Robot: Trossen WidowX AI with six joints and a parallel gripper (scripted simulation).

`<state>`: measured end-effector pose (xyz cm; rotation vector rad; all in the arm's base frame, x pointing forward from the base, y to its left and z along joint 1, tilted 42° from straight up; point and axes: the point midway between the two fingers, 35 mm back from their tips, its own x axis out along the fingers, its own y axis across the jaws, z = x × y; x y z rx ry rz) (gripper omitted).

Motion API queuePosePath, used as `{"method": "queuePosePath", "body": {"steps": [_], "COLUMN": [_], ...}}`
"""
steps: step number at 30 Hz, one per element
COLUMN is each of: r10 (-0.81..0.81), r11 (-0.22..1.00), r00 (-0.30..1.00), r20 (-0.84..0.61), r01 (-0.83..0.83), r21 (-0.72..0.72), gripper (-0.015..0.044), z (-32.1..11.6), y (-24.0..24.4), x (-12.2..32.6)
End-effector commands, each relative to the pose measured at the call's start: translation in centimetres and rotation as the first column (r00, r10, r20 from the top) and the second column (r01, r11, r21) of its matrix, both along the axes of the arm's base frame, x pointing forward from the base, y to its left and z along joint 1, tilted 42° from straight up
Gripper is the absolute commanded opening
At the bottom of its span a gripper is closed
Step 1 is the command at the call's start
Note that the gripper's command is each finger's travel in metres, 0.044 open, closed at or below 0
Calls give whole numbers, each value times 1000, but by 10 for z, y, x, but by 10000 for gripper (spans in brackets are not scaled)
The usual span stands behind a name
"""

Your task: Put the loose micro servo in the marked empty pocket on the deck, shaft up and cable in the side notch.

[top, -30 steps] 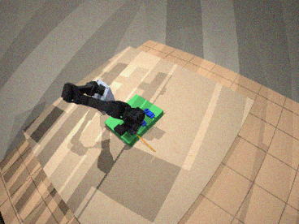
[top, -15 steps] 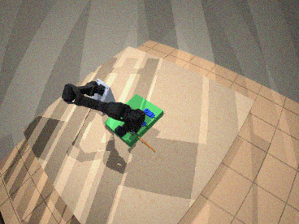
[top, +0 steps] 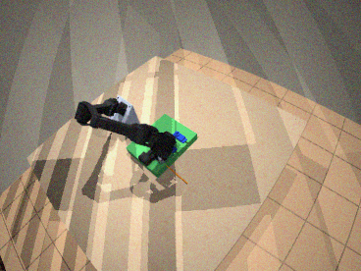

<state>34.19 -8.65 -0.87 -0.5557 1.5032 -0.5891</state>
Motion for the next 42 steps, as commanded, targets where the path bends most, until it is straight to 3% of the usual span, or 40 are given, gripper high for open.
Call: {"method": "queuePosePath", "body": {"steps": [1, 7, 11, 17, 26, 32, 42], "r10": [1, 1, 10, 3, 1, 5, 5], "r11": [1000, 1000, 1000, 1000, 1000, 1000, 1000], "r00": [1000, 1000, 1000, 1000, 1000, 1000, 1000], "r20": [7, 6, 5, 0, -1, 5, 5], "r01": [-1, -1, -10, -3, -1, -5, -5], "r21": [0, 0, 2, 5, 3, 3, 2], "gripper": [188, 188, 292, 440, 440, 440, 440], "z": [15, 22, 32, 65, 71, 100, 101], "y": [13, 23, 34, 64, 68, 93, 94], "x": [1, -3, -21, -94, -106, -105, -105]}}
